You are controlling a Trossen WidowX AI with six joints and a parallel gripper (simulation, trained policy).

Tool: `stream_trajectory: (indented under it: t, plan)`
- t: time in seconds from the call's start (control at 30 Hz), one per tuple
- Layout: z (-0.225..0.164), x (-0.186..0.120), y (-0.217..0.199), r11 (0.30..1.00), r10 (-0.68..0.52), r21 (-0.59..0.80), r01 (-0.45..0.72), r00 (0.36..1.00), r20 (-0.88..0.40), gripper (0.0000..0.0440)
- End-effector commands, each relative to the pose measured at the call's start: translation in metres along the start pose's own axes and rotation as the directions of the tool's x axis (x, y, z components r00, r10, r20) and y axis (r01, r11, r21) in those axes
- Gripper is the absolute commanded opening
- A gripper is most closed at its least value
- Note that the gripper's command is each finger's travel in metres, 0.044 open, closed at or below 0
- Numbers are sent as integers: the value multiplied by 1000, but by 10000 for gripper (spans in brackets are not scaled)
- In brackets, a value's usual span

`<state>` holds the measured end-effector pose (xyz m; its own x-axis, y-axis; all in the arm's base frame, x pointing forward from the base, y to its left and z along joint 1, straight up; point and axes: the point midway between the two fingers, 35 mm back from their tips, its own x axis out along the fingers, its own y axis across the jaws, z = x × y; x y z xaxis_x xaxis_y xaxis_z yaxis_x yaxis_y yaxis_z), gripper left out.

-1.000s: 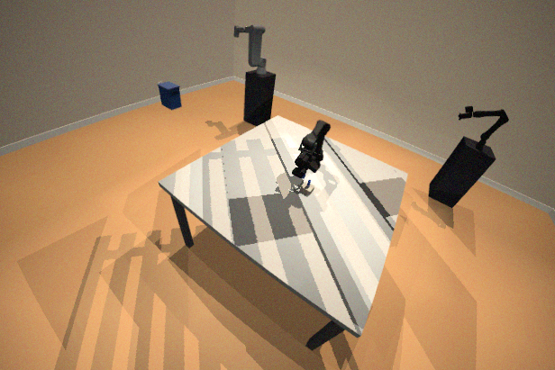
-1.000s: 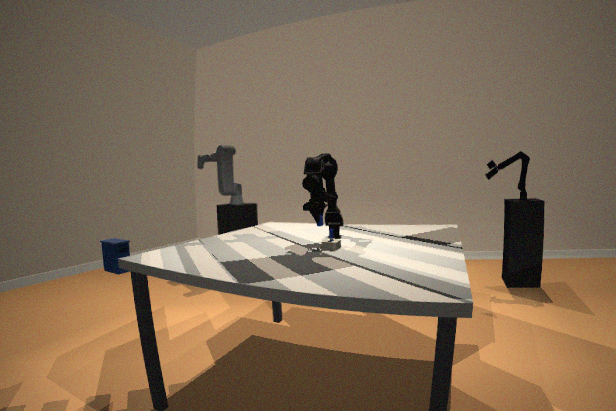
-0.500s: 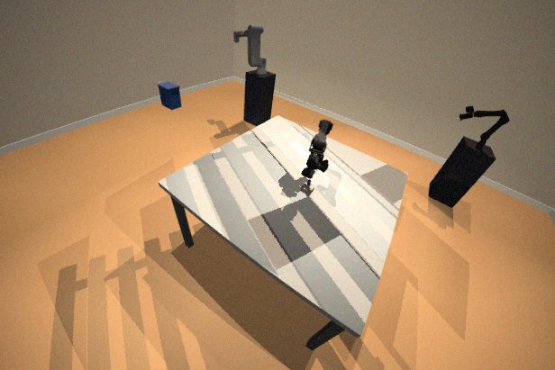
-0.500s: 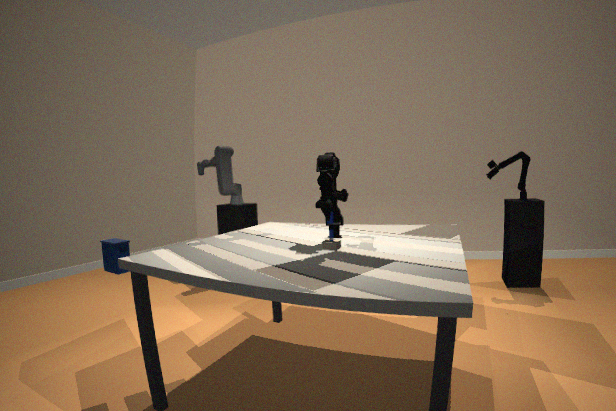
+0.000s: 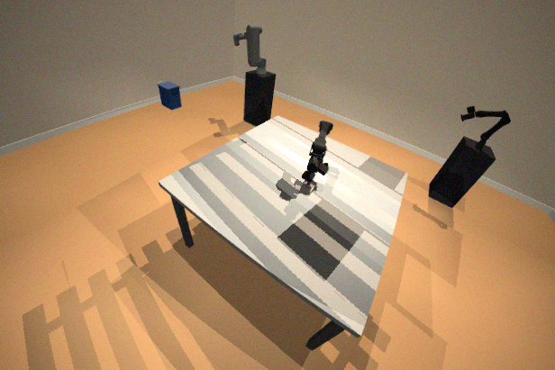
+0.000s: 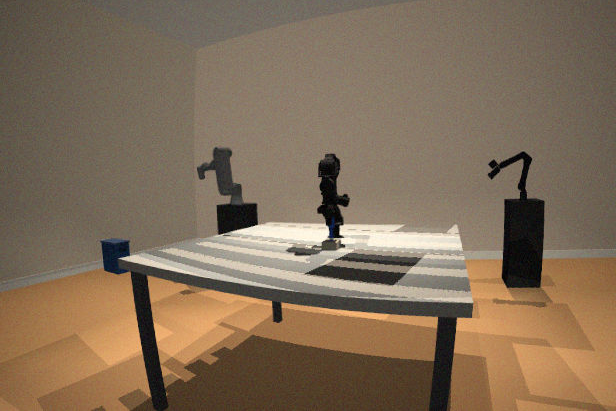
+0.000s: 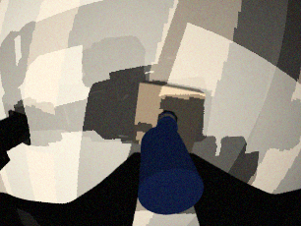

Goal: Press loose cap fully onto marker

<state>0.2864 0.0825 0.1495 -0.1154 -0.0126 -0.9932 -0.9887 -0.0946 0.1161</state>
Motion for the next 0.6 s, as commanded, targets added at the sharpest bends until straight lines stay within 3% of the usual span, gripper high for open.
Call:
stream_trajectory:
  t: [0.0,0.57]
  plan:
    - [0,9,0,1000,8,-7,-8,1000,-1,0]
    - [-1,33,0,999,33,-42,-33,999,11,0]
